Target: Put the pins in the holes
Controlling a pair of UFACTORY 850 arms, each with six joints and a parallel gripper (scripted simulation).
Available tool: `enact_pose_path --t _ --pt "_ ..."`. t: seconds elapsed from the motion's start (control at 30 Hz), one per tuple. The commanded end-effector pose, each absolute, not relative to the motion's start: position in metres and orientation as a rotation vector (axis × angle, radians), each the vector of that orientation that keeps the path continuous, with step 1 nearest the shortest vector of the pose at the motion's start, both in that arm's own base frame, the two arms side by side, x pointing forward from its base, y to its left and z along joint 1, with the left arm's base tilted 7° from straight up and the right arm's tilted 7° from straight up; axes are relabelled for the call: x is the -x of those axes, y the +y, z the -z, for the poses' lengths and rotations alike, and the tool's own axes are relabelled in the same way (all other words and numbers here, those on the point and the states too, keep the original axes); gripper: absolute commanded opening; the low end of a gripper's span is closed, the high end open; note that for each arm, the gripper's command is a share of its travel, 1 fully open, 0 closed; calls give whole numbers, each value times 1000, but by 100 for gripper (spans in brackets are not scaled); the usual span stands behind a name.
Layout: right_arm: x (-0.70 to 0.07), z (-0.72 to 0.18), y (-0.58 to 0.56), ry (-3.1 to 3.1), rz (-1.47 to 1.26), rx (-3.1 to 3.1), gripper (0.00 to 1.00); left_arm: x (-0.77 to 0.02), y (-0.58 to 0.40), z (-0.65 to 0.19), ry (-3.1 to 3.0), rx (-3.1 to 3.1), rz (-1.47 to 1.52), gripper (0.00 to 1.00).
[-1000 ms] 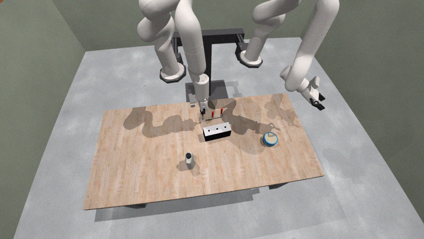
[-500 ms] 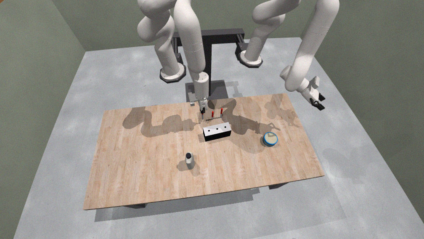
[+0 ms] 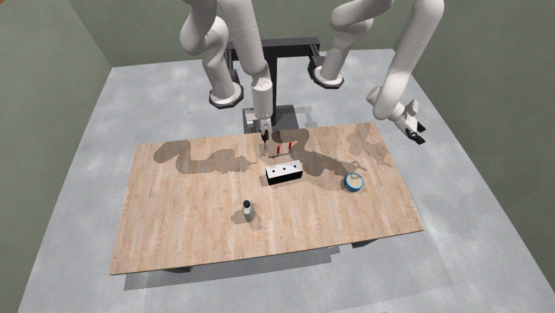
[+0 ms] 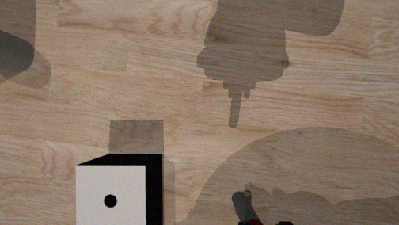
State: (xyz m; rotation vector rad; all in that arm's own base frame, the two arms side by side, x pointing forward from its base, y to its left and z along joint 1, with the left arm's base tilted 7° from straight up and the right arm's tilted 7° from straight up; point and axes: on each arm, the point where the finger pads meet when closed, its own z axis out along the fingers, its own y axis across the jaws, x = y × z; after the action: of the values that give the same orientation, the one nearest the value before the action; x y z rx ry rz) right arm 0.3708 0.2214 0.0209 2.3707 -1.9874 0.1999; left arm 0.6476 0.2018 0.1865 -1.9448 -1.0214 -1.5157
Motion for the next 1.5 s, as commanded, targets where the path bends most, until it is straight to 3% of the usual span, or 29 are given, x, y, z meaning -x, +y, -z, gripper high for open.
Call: enact_pose_path --t 0.0,0.6,1.47 --pt "-371 -39 223 -1963 -148 -2343 0 -648 202 -188 -1022 1943 1518 100" --pt "-374 -90 231 -1964 -144 -2343 0 -648 202 -188 -1022 1943 1518 100" --pt "-493 -88 266 -1963 -145 -2341 0 -648 202 -188 -1022 1943 1518 100"
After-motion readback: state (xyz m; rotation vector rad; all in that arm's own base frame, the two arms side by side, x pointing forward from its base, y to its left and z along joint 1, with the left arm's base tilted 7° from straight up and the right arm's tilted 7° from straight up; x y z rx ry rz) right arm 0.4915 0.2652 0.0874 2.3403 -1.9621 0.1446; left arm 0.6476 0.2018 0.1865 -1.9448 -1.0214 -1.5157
